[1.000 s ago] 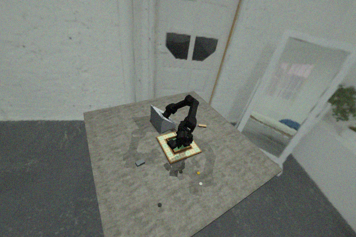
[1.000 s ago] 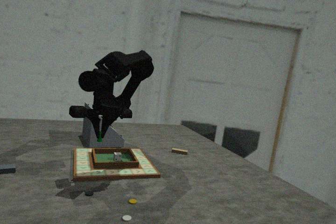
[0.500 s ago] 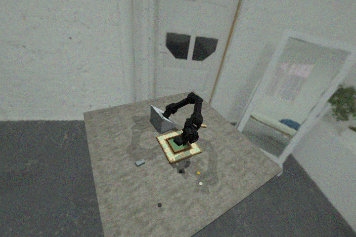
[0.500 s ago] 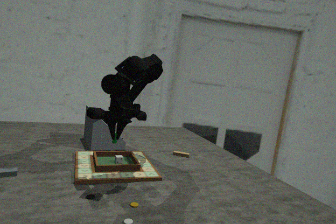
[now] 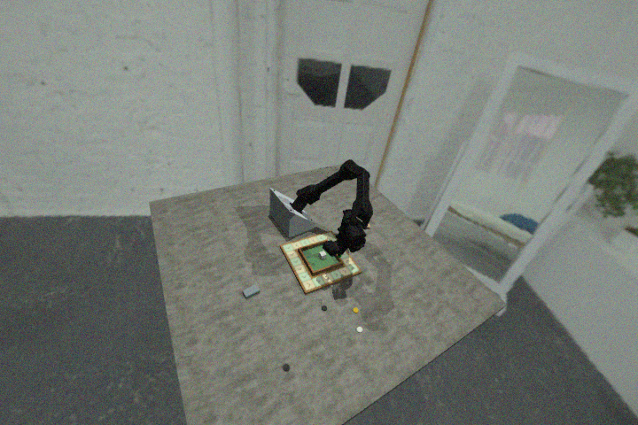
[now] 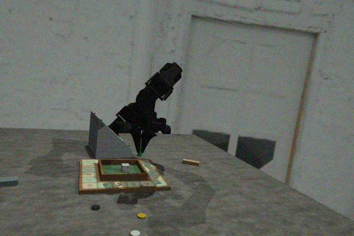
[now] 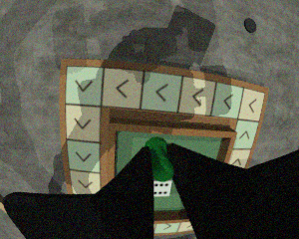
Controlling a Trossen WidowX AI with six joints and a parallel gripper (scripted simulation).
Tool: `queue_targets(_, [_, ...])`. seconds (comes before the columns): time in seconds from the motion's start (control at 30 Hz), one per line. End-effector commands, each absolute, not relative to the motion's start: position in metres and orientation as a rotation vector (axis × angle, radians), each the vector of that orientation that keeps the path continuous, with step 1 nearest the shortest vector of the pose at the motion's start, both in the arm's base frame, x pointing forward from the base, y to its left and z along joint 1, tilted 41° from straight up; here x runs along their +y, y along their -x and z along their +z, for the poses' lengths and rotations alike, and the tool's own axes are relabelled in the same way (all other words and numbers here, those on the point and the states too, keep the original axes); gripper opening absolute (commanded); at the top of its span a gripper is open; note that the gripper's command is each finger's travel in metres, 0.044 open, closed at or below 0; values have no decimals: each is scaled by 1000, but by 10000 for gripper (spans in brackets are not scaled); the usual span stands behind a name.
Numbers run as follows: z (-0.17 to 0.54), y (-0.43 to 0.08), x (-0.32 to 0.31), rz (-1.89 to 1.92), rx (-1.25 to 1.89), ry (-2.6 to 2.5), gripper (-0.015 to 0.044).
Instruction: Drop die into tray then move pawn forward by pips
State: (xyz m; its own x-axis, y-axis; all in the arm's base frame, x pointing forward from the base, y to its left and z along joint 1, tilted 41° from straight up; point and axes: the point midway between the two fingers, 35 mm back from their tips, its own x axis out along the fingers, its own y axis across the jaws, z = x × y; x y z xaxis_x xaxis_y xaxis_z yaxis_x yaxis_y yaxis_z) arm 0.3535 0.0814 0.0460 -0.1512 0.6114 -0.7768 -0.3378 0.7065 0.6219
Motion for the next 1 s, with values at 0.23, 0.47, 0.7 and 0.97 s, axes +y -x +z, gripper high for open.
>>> queue_targets(0.23, [58,-315,121,852,1514,-249,0])
queue_targets(0.47, [64,-287,142,862,1515,-257,0])
queue_targets(0.7, [64,-276,151,866,1515,-261,0])
queue_targets(0.97, [40,-270,171,868,1515,-262,0])
